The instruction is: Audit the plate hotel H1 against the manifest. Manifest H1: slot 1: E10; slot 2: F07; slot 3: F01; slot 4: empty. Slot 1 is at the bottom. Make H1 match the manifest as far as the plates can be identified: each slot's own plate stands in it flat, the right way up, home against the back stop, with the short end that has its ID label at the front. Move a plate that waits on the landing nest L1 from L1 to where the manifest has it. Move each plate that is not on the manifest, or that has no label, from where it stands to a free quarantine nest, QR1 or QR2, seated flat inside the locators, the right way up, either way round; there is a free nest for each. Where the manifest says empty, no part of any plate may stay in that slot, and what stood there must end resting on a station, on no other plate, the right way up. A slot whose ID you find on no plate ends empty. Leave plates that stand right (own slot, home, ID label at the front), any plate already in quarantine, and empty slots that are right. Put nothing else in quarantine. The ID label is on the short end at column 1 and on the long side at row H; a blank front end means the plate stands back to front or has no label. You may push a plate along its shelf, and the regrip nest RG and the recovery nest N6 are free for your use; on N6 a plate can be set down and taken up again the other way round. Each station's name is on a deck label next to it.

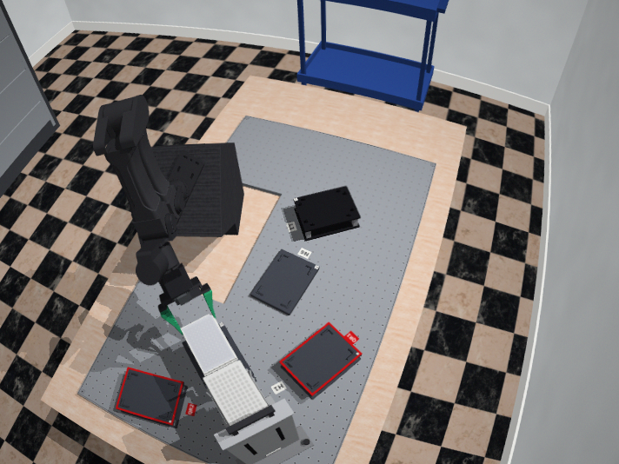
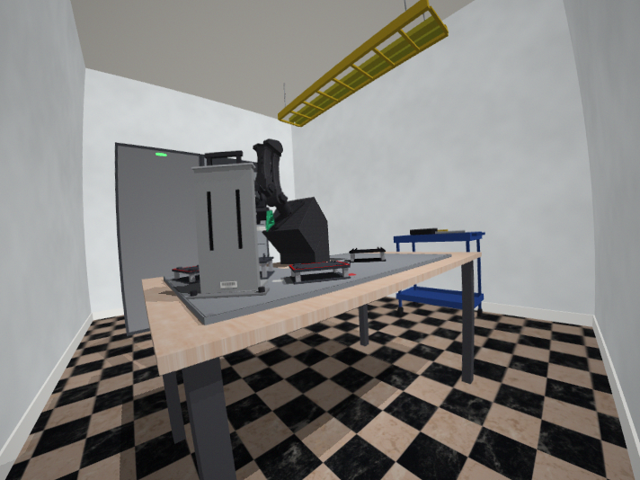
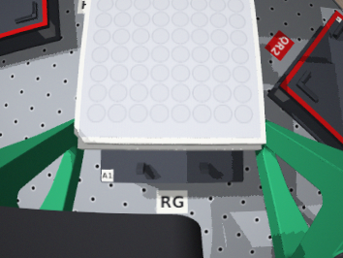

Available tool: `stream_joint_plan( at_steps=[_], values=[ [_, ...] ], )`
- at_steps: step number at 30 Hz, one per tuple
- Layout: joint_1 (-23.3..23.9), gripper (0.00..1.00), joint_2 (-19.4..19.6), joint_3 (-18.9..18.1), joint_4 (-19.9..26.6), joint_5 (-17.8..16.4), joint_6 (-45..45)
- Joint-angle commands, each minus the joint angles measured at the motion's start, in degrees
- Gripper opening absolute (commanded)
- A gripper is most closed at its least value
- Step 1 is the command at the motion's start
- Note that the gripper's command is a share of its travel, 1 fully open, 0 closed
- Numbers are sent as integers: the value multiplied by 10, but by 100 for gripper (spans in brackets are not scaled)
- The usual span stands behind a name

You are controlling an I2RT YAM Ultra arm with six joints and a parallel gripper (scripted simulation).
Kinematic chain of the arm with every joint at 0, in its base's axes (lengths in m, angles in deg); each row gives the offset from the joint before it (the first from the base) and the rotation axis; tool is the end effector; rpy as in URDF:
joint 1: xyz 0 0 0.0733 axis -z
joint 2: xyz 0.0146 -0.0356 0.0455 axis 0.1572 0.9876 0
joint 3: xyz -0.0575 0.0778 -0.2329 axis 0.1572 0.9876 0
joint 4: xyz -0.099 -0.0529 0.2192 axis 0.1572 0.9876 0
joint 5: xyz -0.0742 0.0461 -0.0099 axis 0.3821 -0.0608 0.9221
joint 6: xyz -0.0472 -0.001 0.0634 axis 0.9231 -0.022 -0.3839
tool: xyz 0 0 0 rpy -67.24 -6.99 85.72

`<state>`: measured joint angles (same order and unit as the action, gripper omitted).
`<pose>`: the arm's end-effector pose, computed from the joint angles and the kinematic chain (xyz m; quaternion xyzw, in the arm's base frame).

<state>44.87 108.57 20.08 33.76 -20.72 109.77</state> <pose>0.1221 -0.1388 0.1788 0.1095 0.7292 -0.3549 0.5748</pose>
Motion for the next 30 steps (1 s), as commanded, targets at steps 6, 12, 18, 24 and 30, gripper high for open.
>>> stream_joint_plan(
  at_steps=[6,12,18,24,30],
  values=[
    [6,87,25,11,-48,-13,3],
    [8,87,44,15,-69,-15,3],
    [9,87,58,14,-85,-16,3],
    [10,87,78,19,-108,-18,3],
    [12,87,100,14,-131,-19,4]
  ],
)
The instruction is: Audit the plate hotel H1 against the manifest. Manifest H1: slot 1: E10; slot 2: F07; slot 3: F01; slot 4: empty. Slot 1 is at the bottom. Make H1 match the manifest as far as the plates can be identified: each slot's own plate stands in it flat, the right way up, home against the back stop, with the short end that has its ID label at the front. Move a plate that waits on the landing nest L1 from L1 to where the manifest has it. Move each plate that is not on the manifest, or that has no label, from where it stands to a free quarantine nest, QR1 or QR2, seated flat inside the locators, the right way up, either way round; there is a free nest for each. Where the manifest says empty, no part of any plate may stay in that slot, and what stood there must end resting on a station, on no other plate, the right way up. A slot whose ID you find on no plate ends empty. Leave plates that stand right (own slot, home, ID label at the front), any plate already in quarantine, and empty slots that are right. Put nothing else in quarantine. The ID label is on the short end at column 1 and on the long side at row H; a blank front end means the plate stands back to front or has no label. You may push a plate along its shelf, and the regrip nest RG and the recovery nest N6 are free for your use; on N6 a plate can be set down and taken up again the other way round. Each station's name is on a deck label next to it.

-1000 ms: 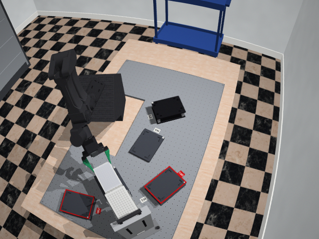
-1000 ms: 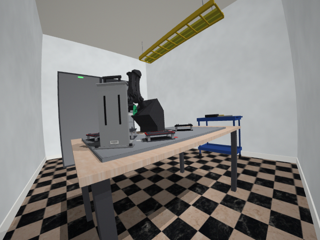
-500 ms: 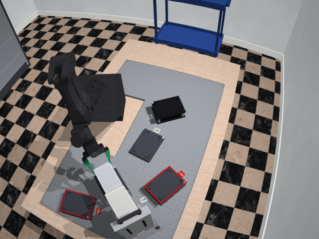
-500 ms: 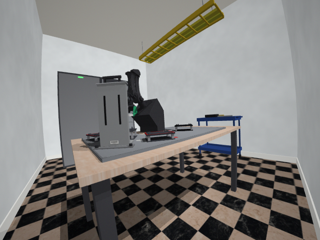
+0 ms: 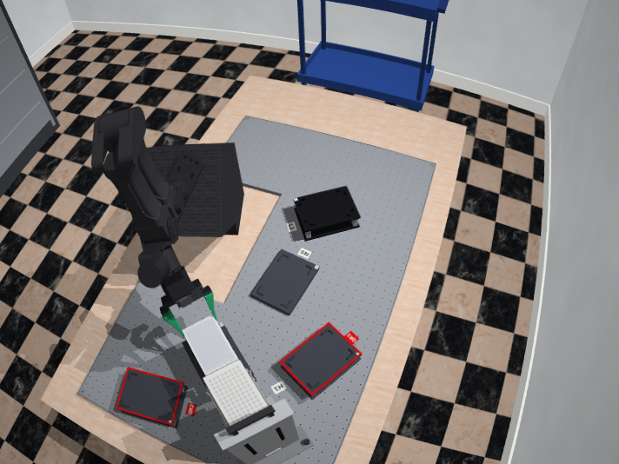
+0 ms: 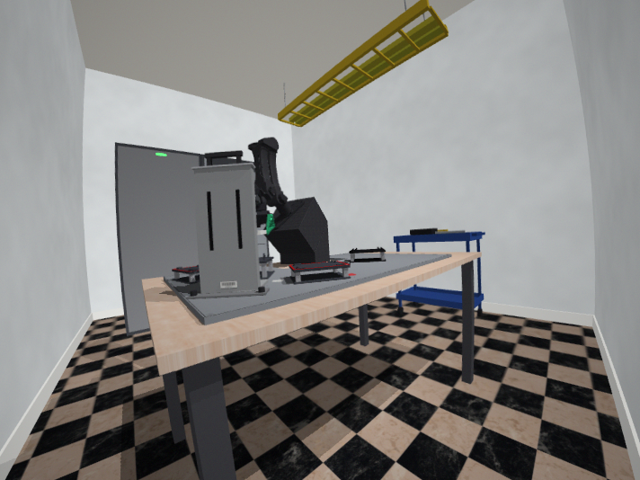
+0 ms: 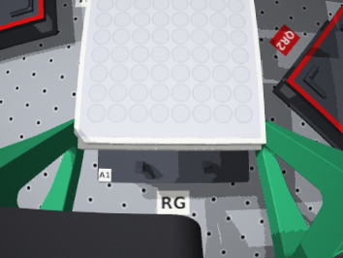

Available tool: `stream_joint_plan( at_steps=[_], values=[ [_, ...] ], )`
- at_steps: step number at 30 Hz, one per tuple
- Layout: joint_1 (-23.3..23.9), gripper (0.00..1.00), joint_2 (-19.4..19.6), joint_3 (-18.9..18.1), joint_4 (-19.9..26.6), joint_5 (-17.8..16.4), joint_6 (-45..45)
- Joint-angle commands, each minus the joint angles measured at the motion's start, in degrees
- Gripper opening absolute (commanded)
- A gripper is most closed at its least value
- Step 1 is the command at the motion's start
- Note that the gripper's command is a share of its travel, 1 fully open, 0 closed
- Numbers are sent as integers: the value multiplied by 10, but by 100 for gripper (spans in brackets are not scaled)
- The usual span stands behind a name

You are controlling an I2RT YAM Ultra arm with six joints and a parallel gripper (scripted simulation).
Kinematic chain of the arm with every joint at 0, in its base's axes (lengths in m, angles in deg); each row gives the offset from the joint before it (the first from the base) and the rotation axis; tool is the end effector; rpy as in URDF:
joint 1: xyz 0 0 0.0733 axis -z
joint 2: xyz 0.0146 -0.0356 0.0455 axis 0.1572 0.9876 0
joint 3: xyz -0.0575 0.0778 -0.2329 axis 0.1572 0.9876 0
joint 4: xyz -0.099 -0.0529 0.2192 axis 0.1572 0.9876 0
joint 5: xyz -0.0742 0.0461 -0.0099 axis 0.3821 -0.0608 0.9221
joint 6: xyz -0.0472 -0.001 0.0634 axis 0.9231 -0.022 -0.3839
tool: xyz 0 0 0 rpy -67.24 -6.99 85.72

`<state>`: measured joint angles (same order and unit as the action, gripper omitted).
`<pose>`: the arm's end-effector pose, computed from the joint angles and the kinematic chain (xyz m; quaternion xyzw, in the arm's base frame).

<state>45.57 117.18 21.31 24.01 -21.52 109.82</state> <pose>0.1259 -0.1463 0.1690 0.1091 0.7297 -0.3539 0.5748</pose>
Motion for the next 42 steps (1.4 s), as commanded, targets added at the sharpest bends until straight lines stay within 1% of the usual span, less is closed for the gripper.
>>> stream_joint_plan(
  at_steps=[1,5,7,9,13,20,22,23,24,37,39,42],
  values=[
    [6,87,17,5,-37,-11,3],
    [5,87,24,10,-45,-12,3],
    [5,87,32,12,-54,-13,3],
    [8,87,40,6,-62,-13,3],
    [7,87,53,14,-77,-14,3],
    [9,87,79,16,-104,-16,3],
    [9,87,79,16,-104,-16,3],
    [11,87,84,-3,-111,-17,4],
    [11,87,87,-3,-114,-17,4],
    [14,87,138,14,-166,-20,4],
    [14,87,138,14,-166,-20,4],
    [11,87,150,17,-178,-21,4]
  ],
)
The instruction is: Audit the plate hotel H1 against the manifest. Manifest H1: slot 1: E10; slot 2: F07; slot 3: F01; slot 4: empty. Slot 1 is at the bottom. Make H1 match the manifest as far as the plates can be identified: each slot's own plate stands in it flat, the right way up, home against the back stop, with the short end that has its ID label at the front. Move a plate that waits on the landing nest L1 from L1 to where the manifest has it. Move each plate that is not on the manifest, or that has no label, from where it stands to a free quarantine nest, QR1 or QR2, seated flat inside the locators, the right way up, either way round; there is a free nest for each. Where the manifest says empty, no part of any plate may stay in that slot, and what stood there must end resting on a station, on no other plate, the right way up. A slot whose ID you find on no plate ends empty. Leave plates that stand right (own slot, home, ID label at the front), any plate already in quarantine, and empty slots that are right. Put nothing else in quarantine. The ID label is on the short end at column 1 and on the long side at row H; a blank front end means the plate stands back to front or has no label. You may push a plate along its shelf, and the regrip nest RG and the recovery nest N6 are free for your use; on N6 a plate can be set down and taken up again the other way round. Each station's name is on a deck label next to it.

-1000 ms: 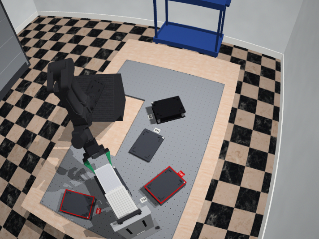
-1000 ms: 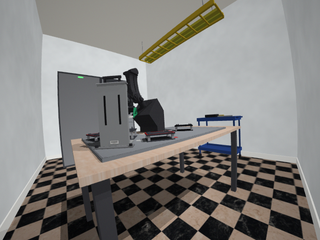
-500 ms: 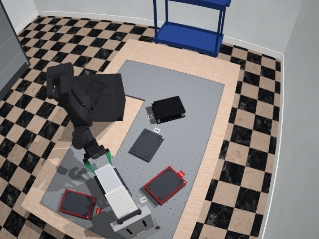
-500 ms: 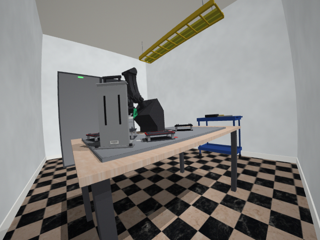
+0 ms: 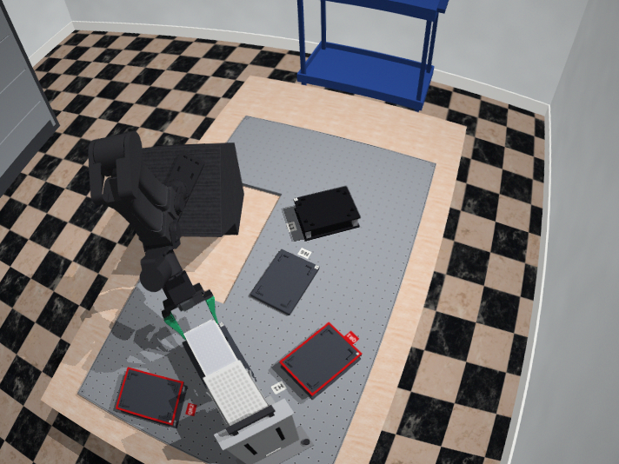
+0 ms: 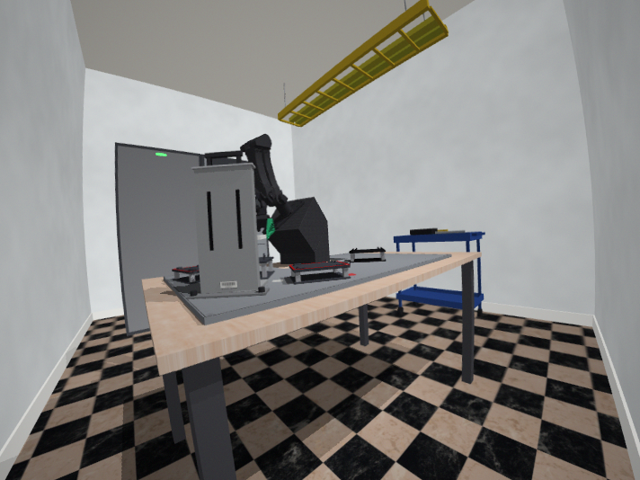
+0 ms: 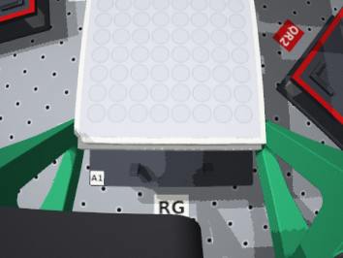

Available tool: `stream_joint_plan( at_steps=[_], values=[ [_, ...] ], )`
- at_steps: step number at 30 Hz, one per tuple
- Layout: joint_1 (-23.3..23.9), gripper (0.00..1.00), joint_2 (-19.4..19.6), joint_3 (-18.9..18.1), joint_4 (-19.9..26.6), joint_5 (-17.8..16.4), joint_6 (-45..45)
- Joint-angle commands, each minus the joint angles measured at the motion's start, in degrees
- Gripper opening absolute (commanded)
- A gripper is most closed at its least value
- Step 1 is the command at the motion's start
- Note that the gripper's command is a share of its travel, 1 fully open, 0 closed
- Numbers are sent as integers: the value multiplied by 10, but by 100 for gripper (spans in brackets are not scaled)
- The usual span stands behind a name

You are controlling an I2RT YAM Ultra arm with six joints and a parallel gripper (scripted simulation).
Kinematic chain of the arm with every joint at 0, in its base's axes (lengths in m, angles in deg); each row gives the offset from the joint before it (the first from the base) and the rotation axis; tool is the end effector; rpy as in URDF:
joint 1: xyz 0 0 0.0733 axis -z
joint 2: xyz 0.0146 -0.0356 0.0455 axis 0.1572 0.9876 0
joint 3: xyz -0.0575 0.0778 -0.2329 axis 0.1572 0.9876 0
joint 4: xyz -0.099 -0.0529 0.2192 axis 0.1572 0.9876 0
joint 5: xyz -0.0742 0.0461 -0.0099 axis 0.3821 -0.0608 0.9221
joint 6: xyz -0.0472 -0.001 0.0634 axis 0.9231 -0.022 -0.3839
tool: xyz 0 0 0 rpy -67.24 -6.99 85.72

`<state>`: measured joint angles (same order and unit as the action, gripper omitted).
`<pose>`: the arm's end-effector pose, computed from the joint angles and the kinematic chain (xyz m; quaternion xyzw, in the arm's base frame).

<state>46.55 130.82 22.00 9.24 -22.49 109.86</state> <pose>0.1309 -0.1576 0.1575 0.1084 0.7271 -0.3559 0.5770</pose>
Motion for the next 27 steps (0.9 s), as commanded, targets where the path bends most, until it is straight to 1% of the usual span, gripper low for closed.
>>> stream_joint_plan(
  at_steps=[1,12,14,27],
  values=[
    [2,87,18,11,-34,-11,3],
    [7,87,60,12,-77,-13,3],
    [7,87,60,12,-77,-13,3],
    [9,87,112,10,-128,-16,4]
  ],
)
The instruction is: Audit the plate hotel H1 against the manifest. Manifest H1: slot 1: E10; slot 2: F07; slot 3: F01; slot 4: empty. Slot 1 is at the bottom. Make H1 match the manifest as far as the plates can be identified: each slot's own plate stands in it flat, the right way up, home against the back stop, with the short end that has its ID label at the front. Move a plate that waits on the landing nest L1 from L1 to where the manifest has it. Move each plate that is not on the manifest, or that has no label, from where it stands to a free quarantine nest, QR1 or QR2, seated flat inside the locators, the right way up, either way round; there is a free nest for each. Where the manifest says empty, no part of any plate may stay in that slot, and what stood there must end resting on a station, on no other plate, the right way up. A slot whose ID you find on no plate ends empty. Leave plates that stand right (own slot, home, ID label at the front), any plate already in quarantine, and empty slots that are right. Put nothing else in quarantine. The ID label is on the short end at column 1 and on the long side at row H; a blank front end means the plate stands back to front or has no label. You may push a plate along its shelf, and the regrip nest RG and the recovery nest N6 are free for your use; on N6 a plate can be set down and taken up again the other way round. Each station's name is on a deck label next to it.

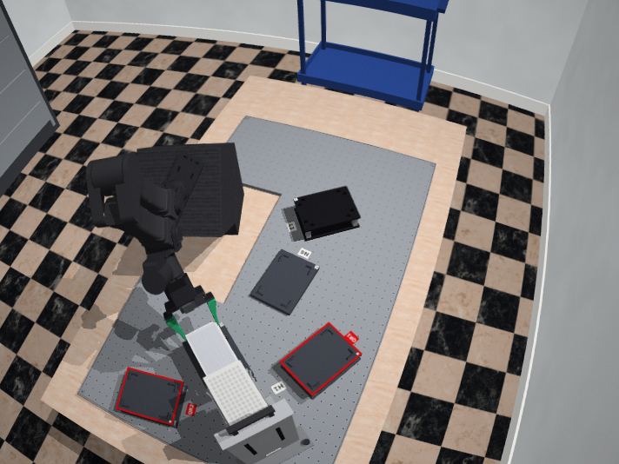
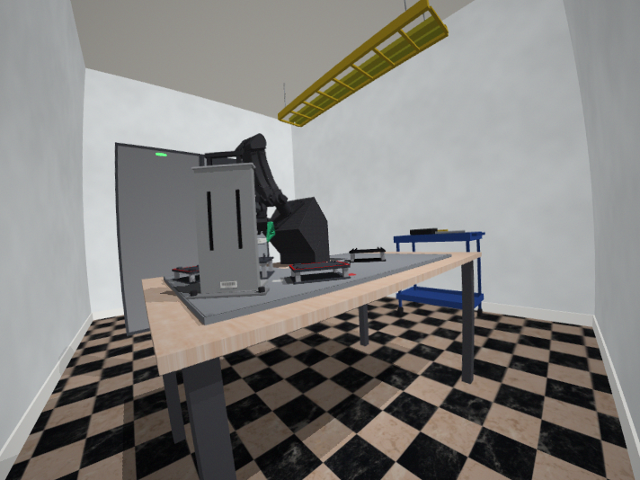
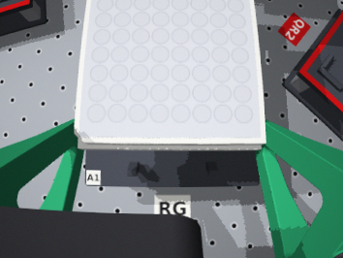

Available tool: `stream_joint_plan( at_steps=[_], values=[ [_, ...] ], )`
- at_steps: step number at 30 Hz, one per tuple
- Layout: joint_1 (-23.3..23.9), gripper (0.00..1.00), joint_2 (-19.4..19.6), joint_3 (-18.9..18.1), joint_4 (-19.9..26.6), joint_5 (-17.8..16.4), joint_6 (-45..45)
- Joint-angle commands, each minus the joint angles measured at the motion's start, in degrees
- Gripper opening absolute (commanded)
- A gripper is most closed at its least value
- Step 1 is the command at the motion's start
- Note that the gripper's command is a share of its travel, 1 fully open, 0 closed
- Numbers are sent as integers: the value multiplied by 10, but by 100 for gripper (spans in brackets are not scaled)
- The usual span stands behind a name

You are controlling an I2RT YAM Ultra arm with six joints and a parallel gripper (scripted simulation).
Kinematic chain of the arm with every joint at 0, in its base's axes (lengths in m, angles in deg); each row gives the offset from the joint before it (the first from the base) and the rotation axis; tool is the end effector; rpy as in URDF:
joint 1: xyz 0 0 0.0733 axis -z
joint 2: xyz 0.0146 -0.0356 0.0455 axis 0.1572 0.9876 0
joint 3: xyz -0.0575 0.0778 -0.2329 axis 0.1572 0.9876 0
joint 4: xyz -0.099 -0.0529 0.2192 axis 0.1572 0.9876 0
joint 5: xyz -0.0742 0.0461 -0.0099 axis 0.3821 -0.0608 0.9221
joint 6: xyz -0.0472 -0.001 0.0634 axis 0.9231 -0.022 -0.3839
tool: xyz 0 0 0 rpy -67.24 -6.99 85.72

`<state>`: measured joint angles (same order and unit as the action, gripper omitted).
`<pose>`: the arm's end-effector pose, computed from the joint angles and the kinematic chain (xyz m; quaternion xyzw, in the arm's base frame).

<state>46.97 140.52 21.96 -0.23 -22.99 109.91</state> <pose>0.1345 -0.1646 0.1483 0.1083 0.7281 -0.3546 0.5765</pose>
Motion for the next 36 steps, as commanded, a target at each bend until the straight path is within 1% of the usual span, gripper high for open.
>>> stream_joint_plan(
  at_steps=[1,4,19,23,36],
  values=[
    [5,87,19,10,-37,-11,3],
    [6,87,23,9,-41,-11,3],
    [8,87,82,-11,-99,-15,4],
    [9,87,90,-14,-107,-15,3],
    [11,87,137,-17,-150,-18,4]
  ],
)
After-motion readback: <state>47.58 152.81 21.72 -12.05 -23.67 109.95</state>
